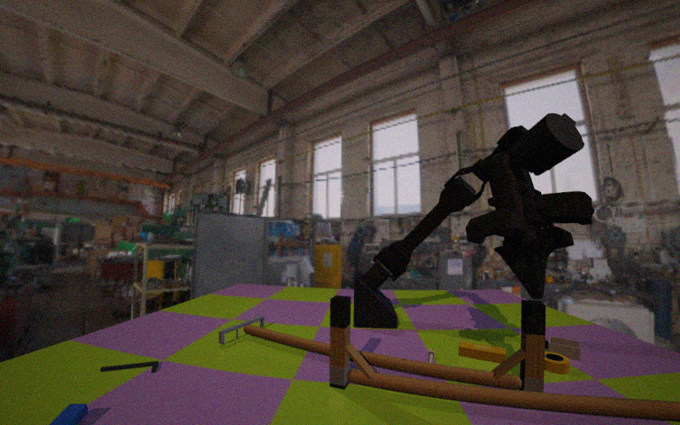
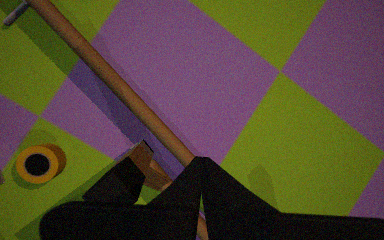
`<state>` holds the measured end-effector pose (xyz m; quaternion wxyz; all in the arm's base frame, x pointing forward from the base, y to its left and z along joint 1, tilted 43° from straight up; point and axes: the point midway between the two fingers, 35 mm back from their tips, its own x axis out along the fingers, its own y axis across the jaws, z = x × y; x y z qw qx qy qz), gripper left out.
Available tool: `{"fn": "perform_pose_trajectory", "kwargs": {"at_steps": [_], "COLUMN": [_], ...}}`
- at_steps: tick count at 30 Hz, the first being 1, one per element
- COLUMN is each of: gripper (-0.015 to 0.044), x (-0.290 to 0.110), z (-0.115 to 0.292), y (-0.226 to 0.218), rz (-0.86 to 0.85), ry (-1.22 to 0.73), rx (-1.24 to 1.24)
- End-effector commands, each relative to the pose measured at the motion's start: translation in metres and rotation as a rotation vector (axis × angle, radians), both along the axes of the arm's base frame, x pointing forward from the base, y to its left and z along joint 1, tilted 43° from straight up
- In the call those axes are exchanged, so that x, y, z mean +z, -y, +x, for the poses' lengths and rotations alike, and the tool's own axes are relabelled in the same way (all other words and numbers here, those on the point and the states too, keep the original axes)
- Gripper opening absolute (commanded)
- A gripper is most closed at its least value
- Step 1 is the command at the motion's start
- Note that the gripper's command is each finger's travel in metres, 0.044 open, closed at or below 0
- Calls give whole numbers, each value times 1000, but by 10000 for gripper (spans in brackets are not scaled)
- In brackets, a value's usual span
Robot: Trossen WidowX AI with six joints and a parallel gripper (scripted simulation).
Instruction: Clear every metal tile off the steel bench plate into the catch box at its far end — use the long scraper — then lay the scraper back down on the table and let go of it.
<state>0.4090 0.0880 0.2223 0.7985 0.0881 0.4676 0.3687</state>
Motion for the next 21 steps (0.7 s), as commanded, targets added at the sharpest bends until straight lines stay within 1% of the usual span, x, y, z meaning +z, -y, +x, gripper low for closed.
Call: {"fn": "perform_pose_trajectory", "kwargs": {"at_steps": [1,11,21], "gripper": [0,0,0], "x": [0,7,-3], "z": [-6,-23,-20], "y": [7,23,15], "rz": [24,87,86], "ry": [-32,-98,-99], "rx": [13,23,23]}}
